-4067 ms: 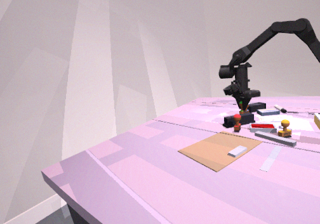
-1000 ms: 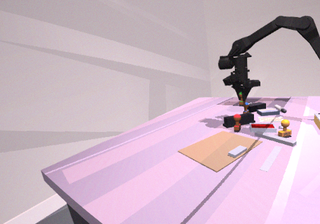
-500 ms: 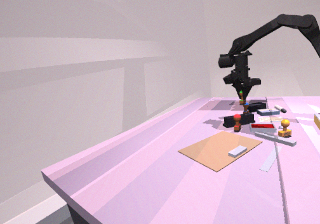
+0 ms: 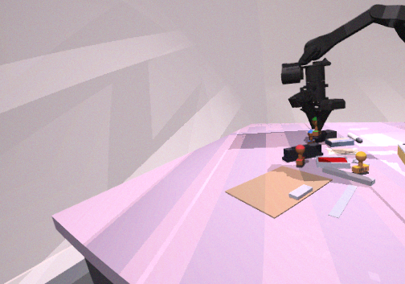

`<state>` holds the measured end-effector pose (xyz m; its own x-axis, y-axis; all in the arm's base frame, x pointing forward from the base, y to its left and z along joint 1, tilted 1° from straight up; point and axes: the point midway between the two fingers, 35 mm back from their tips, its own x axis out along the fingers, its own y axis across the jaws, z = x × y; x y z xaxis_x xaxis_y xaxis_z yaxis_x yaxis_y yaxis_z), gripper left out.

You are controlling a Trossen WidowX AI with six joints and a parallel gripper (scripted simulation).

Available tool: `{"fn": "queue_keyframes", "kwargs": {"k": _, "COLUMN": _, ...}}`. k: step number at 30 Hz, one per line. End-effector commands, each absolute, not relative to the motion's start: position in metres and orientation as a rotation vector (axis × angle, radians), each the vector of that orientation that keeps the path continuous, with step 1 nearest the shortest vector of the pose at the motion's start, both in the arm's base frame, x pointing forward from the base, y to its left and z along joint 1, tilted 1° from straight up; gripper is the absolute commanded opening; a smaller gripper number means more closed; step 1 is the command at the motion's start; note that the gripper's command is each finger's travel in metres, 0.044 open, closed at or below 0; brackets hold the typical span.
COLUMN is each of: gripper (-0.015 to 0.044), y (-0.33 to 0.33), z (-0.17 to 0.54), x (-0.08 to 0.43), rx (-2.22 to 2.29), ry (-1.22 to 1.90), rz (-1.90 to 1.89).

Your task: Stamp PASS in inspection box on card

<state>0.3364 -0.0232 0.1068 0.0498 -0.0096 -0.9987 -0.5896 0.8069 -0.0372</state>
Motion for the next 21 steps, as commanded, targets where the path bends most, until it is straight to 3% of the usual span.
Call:
{"fn": "queue_keyframes", "kwargs": {"k": 1, "gripper": 0.0000, "y": -0.004, "z": 0.105, "x": 0.325, "rx": -0.509, "ry": 1.475, "rz": 0.467}}
{"fn": "queue_keyframes", "kwargs": {"k": 9, "gripper": 0.0000, "y": 0.034, "z": 0.101, "x": 0.297, "rx": -0.506, "ry": 1.476, "rz": 0.471}}
{"fn": "queue_keyframes", "kwargs": {"k": 21, "gripper": 0.0000, "y": 0.034, "z": 0.095, "x": 0.297, "rx": -0.507, "ry": 1.475, "rz": 0.472}}
